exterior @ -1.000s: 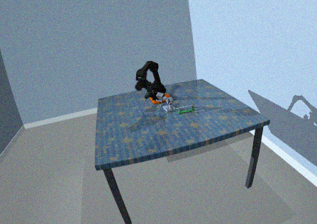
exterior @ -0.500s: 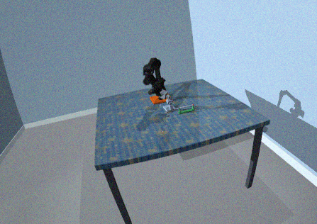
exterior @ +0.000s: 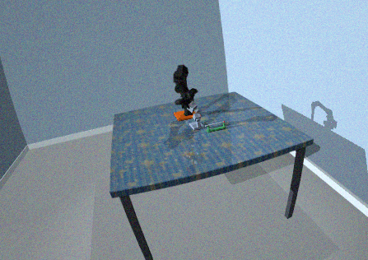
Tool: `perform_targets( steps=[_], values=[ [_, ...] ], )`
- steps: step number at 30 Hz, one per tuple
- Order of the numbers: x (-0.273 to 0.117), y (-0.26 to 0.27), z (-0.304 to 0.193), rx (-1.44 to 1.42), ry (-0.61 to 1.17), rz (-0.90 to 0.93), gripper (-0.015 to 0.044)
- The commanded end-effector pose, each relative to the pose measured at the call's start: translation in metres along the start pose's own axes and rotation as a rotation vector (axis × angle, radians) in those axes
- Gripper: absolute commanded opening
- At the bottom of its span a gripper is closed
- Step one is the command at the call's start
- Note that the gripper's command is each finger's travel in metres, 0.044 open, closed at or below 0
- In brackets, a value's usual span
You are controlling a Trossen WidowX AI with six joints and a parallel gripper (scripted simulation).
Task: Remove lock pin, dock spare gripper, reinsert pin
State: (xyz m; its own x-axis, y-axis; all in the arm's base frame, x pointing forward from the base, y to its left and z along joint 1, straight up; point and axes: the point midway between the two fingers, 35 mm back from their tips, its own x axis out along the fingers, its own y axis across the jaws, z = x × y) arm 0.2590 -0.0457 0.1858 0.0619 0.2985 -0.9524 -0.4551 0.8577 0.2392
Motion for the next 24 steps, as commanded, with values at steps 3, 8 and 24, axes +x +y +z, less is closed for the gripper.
perform_targets(
  steps=[3, 8, 24],
  values=[
    [-0.001, 0.015, -0.007, 0.071, 0.021, -0.053, 0.0],
    [0.0, 0.026, -0.014, 0.138, 0.04, -0.098, 0.0],
    [0.005, 0.055, -0.041, 0.353, 0.048, -0.255, 0.0]
  ],
)
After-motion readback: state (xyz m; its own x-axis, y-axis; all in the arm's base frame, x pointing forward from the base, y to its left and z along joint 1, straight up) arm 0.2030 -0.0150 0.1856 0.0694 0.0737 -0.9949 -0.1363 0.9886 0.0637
